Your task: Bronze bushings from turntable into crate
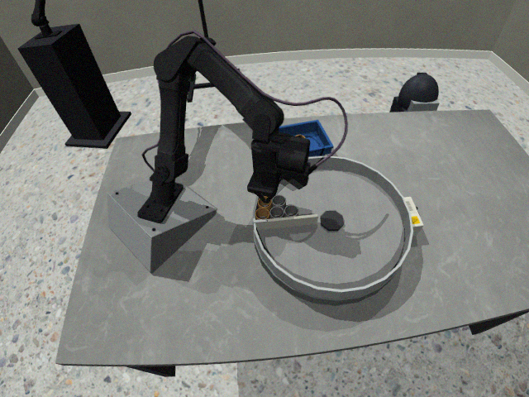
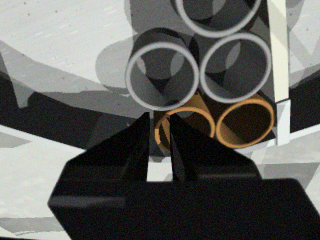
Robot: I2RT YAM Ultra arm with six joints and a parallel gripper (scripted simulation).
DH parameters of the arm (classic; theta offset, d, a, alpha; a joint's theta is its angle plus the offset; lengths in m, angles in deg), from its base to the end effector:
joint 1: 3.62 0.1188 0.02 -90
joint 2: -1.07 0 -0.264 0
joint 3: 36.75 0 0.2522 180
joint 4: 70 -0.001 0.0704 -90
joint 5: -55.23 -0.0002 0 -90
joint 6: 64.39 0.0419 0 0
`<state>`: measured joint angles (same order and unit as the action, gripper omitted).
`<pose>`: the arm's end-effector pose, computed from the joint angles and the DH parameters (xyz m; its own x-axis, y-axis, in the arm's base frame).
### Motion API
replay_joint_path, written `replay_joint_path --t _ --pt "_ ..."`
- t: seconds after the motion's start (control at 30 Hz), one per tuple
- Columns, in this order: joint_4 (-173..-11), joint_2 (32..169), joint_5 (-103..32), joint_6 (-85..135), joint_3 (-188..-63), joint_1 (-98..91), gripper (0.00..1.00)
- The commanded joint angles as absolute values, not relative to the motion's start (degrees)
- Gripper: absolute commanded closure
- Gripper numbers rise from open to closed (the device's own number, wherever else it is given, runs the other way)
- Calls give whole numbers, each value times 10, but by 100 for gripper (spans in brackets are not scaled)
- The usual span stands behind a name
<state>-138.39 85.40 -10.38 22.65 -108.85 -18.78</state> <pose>0.2537 -0.0498 0.2209 -0.9600 0.2114 -0.1838 0.1238 0.9088 0.3985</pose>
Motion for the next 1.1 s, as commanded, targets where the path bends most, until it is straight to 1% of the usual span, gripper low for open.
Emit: replay_joint_path --t 0.0,0.17,0.2,1.07 --pt "-1377 848 -105 229 -1089 -192 85" --pt "-1377 848 -105 229 -1089 -192 85" --pt "-1377 848 -105 229 -1089 -192 100" --pt "-1380 848 -109 228 -1089 -195 100"
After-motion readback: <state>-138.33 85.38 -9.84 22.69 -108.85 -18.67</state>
